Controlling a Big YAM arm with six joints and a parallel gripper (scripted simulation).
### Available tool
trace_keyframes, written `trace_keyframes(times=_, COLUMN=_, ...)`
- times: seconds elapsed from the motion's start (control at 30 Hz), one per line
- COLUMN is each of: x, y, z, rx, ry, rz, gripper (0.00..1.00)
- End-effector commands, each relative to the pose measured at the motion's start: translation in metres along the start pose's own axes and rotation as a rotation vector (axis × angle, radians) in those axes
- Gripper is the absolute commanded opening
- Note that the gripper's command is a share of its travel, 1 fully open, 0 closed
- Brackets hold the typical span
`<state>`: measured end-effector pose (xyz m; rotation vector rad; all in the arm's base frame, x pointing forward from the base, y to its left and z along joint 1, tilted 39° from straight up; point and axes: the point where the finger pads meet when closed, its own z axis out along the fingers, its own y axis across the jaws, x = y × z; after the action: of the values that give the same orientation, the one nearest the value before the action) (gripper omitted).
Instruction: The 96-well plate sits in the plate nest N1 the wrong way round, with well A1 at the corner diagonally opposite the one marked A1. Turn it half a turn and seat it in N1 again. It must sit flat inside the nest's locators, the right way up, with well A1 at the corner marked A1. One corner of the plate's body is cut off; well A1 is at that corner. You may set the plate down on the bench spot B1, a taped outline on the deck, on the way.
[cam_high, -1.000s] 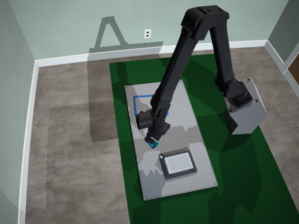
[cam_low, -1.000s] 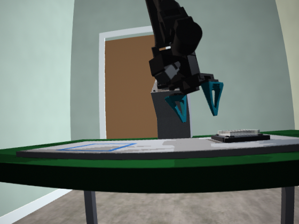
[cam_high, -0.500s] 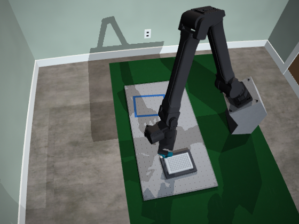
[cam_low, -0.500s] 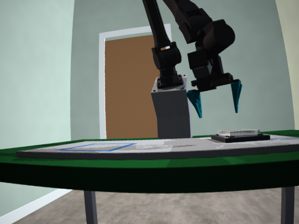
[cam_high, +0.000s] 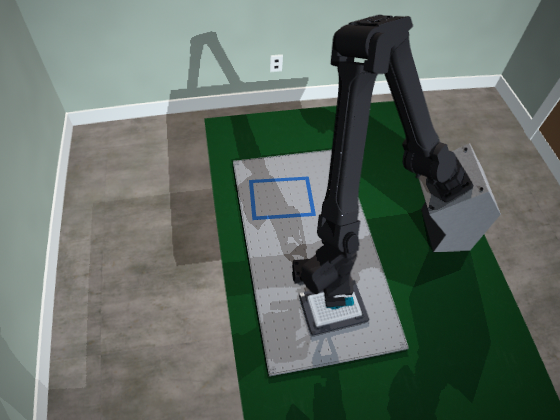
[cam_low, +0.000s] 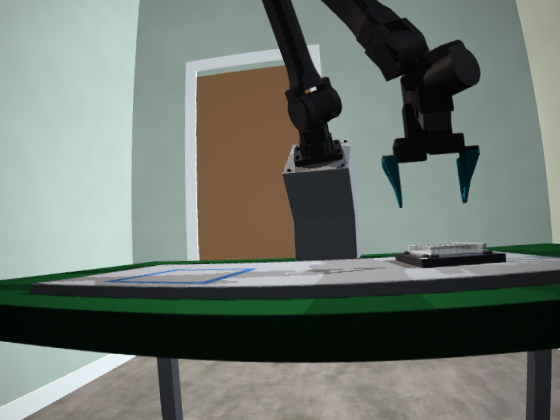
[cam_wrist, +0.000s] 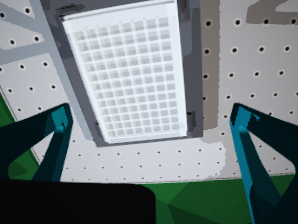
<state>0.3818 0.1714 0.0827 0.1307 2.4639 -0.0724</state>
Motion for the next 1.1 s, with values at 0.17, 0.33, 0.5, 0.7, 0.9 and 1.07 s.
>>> trace_keyframes(times=0.17, x=0.024, y=0.020, z=-0.008, rx=0.012, ry=0.001, rz=-0.184, gripper=1.00)
trace_keyframes(times=0.33, x=0.017, y=0.014, z=-0.005, rx=0.023, ry=-0.001, rz=-0.162, gripper=1.00)
trace_keyframes(times=0.5, x=0.017, y=0.014, z=-0.005, rx=0.023, ry=0.000, rz=-0.162, gripper=1.00)
trace_keyframes(times=0.7, x=0.017, y=0.014, z=-0.005, rx=0.023, ry=0.000, rz=-0.158, gripper=1.00)
trace_keyframes(times=0.9, x=0.017, y=0.014, z=-0.005, rx=0.023, ry=0.000, rz=-0.158, gripper=1.00)
trace_keyframes(times=1.07, x=0.017, y=0.014, z=-0.005, rx=0.023, ry=0.000, rz=-0.158, gripper=1.00)
